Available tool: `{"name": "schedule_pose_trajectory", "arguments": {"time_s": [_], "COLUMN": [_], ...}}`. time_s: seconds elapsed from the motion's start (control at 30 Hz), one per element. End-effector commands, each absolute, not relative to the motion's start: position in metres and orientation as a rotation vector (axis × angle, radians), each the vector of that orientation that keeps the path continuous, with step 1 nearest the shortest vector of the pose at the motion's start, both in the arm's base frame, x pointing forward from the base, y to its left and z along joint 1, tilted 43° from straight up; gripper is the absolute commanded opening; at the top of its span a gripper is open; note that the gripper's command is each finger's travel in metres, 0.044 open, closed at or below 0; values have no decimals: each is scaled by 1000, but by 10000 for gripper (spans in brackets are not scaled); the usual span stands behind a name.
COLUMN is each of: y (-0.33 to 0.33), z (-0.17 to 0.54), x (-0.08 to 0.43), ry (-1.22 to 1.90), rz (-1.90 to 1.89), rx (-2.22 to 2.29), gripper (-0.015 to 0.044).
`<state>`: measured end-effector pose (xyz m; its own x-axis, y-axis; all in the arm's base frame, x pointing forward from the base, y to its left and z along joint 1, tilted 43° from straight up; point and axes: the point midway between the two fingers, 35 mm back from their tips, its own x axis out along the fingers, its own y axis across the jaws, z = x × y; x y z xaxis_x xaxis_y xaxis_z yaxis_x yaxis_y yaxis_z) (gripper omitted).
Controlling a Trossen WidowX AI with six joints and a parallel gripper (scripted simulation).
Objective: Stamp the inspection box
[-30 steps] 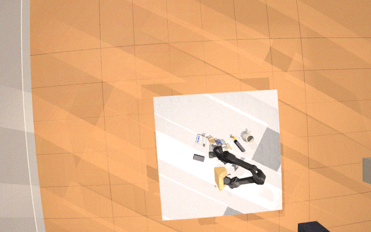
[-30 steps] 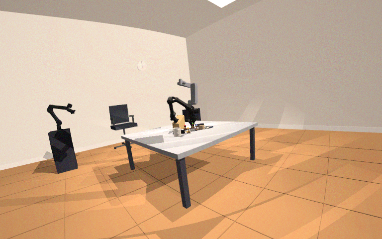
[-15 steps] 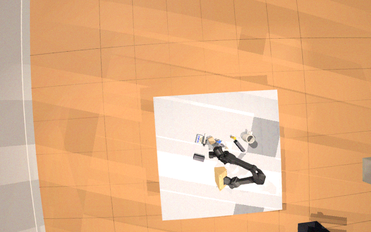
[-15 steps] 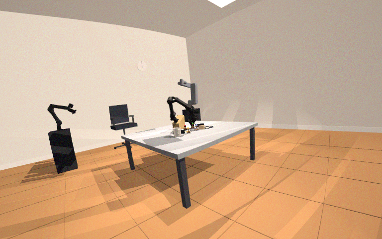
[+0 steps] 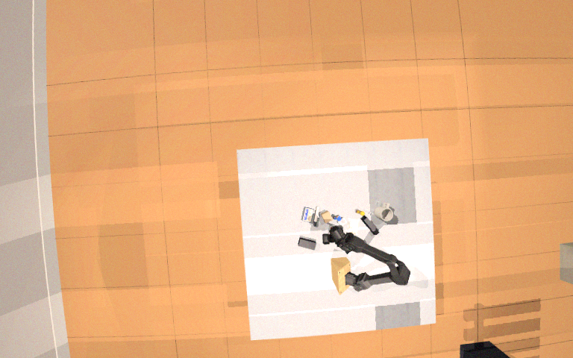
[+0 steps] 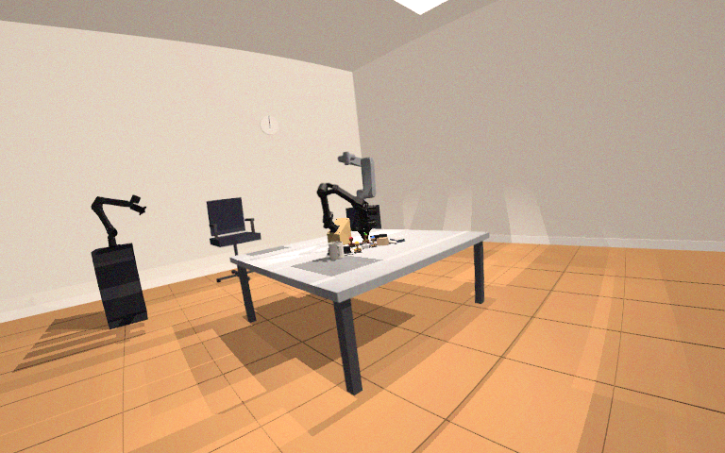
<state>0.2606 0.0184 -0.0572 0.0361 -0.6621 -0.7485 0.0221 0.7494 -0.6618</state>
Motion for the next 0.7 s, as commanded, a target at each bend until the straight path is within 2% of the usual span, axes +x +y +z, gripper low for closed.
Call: {"name": "schedule_pose_trajectory", "arguments": {"time_s": [0.0,0.67], "y": [17,22], "z": [-58,-52], "x": [261,261], "ry": [1451,1451], "rz": [-569,-569], "rx": [-561,-561], "gripper": [0,0]}}
